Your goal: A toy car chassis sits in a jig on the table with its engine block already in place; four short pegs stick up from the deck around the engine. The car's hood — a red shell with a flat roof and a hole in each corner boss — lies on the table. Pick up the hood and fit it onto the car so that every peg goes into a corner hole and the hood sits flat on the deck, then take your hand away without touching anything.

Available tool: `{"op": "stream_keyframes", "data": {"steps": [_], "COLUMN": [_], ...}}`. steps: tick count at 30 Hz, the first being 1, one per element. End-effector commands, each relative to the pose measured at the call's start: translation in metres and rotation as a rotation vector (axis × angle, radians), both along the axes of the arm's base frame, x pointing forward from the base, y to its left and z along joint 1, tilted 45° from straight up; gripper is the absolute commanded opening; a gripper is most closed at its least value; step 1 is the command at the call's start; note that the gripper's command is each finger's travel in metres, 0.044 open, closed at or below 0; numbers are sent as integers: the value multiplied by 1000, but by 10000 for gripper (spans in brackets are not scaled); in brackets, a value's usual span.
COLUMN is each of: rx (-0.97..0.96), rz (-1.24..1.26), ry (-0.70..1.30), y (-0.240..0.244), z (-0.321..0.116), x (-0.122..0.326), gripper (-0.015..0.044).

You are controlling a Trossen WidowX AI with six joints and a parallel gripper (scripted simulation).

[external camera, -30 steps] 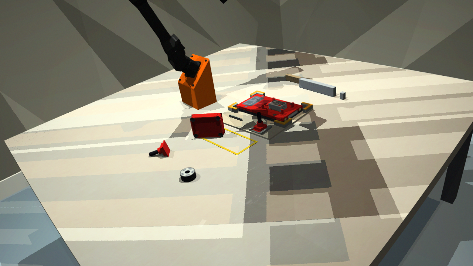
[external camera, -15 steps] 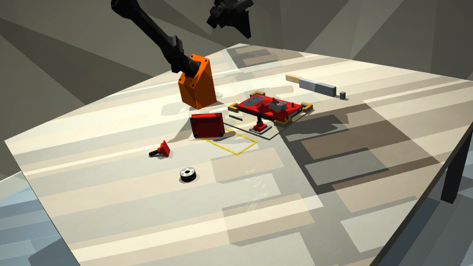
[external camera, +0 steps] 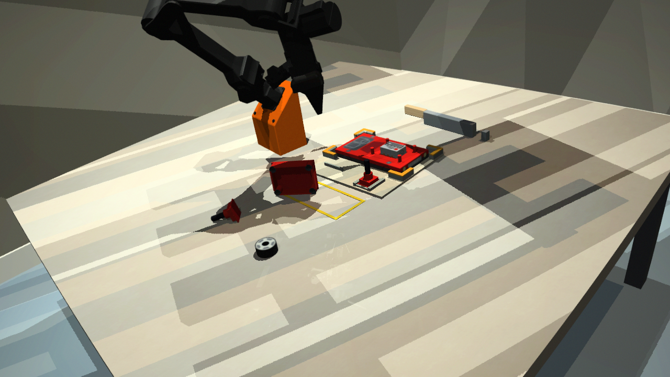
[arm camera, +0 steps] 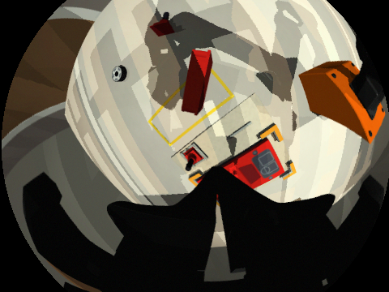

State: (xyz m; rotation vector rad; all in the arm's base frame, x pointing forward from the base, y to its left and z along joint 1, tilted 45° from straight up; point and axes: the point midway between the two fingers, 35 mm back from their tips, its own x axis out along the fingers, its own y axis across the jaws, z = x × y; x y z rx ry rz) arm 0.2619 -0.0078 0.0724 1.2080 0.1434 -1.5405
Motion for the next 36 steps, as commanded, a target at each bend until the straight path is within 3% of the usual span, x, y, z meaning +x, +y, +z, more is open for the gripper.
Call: {"op": "stream_keyframes", "data": {"steps": [1,7,36], "rx": [-19,-40,-43], "rz": [-141,-297,-302], "ry": [-10,-14,-14], "y": [-40,-79,-112], "z": [0,-2,-33], "x": [-18,-44,-47], "gripper": [0,0,0]}}
